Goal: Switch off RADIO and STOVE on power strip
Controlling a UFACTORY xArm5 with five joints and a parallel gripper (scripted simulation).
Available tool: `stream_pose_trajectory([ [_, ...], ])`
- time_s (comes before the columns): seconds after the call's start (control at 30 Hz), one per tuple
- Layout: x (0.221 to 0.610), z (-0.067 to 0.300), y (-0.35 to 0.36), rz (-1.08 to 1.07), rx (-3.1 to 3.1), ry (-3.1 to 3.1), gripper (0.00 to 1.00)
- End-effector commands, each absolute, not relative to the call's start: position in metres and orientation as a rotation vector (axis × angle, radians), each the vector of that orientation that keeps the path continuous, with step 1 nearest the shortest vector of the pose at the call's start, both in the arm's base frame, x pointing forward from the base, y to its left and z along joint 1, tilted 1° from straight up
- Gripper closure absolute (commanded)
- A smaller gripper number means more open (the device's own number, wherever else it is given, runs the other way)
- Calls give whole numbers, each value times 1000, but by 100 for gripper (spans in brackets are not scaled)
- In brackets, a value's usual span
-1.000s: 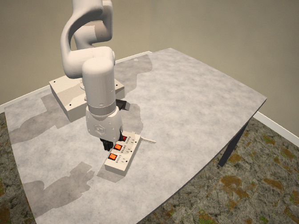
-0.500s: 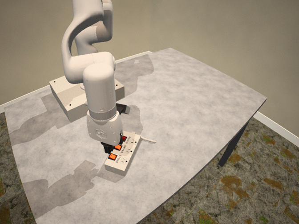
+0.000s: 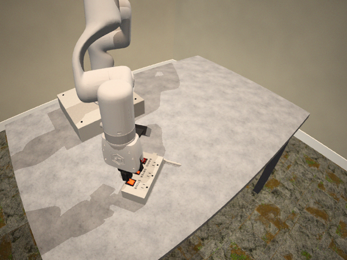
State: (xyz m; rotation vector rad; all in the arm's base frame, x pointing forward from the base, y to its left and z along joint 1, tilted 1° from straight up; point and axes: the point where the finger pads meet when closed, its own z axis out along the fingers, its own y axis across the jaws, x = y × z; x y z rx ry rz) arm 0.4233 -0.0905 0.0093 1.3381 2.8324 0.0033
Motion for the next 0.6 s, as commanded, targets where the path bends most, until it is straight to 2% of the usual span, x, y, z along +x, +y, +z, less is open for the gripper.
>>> stream_pose_trajectory([
  [0.0,425,7,-91,5,1337,2829,100],
  [0.57,425,5,-91,5,1337,2829,100],
])
